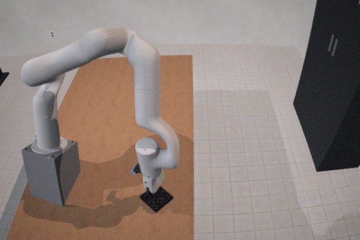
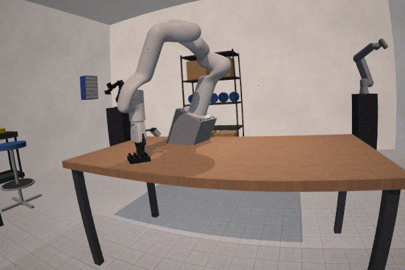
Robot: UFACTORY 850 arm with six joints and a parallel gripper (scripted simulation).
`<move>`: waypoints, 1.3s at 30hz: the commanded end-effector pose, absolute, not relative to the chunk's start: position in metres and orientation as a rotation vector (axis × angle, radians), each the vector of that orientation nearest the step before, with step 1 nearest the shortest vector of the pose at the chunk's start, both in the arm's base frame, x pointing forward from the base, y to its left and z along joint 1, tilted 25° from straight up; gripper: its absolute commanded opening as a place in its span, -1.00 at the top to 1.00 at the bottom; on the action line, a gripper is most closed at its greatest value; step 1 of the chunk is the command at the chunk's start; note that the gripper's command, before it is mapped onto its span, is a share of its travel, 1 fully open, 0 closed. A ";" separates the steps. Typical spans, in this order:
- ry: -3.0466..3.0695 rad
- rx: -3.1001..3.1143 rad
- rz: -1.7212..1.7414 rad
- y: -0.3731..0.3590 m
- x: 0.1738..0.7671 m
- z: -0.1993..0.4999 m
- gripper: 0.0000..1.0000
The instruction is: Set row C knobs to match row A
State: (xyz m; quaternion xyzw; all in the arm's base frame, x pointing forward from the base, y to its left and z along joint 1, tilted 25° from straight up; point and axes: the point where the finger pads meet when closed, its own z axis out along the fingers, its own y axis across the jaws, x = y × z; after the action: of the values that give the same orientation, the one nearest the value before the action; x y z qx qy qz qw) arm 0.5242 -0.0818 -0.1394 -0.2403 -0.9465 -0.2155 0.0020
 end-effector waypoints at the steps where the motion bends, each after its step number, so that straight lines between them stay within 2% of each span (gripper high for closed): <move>1: -2.972 -0.755 -0.676 -0.084 0.525 -0.136 0.61; 32: -2.972 -0.755 -0.676 -0.097 0.522 -0.106 0.61; 33: -2.972 -0.755 -0.676 -0.097 0.522 -0.106 -1.00; 39: -2.972 -0.755 -0.676 -0.101 0.521 -0.097 -1.00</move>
State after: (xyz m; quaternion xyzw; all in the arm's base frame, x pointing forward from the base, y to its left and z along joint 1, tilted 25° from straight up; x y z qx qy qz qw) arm 0.5203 -0.0972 -0.1051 -0.2404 -0.9465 -0.2155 0.0021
